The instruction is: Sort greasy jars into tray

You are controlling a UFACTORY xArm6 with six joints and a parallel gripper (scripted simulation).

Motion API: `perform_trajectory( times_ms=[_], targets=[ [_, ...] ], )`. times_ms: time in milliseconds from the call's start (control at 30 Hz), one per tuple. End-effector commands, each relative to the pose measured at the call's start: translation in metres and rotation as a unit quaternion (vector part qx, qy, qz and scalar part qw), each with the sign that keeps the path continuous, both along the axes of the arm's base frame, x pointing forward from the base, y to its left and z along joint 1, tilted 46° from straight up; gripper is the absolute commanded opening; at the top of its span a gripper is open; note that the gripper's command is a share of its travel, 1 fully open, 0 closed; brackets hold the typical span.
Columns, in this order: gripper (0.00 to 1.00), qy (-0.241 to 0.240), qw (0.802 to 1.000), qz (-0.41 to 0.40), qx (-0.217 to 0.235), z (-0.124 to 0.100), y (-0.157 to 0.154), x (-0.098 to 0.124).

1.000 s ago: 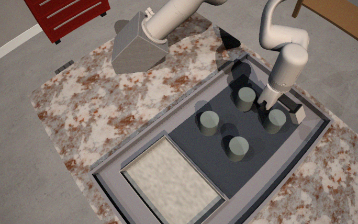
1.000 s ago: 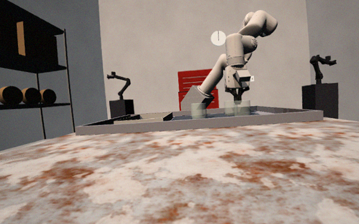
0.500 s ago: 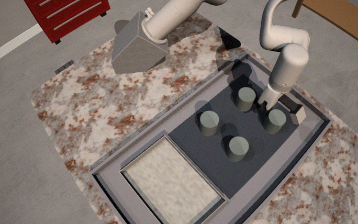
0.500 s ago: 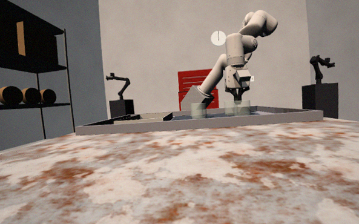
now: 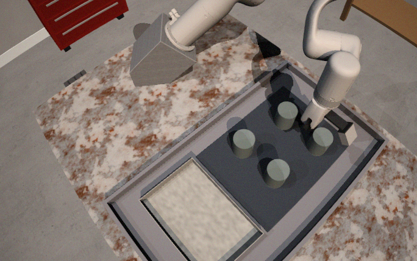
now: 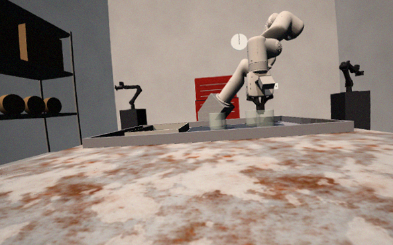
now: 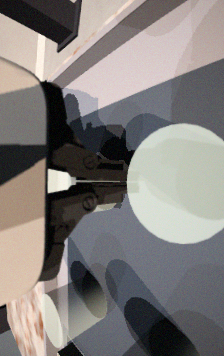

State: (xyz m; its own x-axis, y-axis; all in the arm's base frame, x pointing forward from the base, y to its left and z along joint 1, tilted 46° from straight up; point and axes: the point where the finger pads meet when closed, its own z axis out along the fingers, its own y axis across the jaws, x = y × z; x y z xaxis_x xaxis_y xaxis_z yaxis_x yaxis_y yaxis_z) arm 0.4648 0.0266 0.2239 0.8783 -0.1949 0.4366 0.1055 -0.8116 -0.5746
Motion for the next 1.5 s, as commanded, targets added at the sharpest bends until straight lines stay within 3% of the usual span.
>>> perform_trajectory(
  times_ms=[0, 1467],
  targets=[
    [0.0, -0.001, 1.0, -0.001, 0.0, 0.0014, -0.0007, 0.0011],
    [0.0, -0.001, 1.0, -0.001, 0.0, 0.006, -0.0035, 0.0042]
  ],
)
